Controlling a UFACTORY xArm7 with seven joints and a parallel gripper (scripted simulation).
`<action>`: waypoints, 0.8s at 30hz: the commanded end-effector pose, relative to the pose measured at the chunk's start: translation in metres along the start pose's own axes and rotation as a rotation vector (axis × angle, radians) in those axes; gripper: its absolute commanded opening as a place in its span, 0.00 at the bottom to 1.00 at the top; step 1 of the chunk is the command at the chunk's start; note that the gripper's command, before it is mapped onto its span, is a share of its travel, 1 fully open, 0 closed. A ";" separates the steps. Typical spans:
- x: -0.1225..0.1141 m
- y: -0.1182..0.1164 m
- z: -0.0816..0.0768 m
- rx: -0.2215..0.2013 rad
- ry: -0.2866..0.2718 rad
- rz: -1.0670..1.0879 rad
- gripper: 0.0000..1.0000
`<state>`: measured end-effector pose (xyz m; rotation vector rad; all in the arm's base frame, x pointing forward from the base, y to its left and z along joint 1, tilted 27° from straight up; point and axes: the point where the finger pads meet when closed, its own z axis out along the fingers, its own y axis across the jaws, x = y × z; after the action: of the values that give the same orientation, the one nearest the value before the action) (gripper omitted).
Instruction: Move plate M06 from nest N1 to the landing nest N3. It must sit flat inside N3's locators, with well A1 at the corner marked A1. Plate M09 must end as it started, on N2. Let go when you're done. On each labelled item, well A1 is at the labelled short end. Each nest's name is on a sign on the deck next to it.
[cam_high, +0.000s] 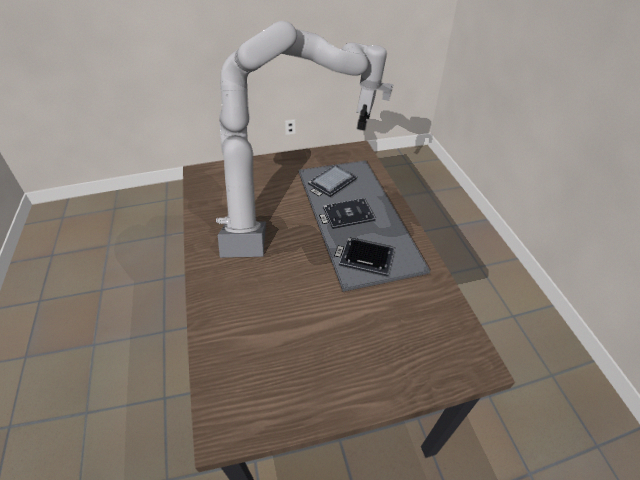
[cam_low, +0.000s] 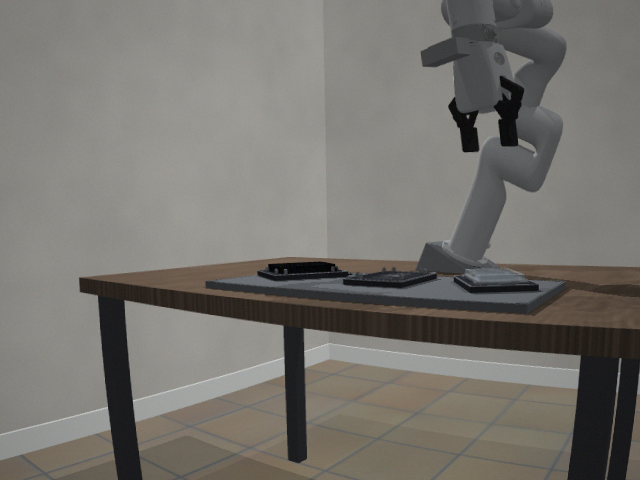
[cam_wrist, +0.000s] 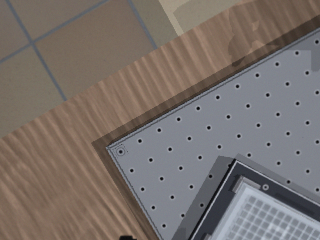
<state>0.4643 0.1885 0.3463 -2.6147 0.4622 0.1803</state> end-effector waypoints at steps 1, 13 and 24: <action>-0.008 0.006 0.009 0.022 0.023 -0.130 1.00; -0.029 0.028 0.039 0.015 0.042 -0.420 1.00; -0.047 0.048 0.063 0.001 0.057 -0.649 1.00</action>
<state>0.4121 0.1934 0.2909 -2.6412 -0.2262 -0.0464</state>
